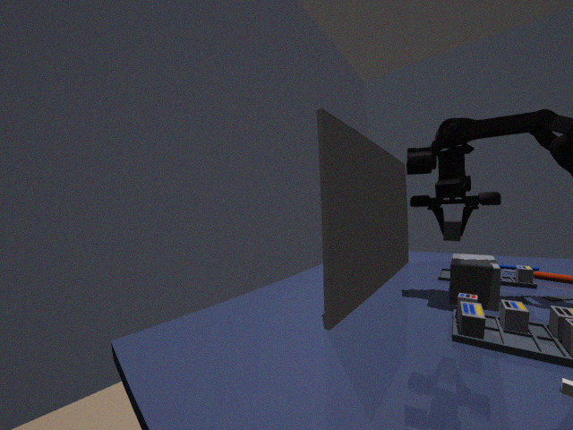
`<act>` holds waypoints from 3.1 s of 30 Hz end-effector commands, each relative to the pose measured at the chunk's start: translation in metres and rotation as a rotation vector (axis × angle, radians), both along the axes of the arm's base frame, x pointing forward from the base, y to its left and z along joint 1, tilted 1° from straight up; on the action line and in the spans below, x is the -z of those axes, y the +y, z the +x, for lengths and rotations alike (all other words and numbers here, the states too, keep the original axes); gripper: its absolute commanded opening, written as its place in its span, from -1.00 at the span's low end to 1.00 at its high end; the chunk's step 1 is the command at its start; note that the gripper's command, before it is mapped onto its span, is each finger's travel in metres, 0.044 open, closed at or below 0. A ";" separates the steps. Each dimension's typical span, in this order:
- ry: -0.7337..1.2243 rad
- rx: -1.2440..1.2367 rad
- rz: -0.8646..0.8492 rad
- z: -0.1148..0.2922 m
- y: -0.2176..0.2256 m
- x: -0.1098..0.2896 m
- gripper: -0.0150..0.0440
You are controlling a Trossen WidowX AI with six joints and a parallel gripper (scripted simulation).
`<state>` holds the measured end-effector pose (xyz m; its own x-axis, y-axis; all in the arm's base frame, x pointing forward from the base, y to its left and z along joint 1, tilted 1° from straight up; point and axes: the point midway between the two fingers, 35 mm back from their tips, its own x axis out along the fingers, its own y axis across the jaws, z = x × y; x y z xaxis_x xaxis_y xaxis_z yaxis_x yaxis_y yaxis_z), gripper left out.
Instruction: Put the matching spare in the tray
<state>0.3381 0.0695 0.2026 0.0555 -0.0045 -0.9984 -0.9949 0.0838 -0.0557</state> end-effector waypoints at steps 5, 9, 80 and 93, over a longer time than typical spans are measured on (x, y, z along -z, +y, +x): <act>-0.007 0.002 -0.019 0.012 -0.046 -0.002 -0.49; -0.012 0.015 -0.034 0.016 -0.071 -0.002 -0.49; 0.009 -0.068 -0.055 -0.008 -0.261 0.017 -0.49; 0.010 -0.068 -0.055 -0.007 -0.262 0.025 -0.49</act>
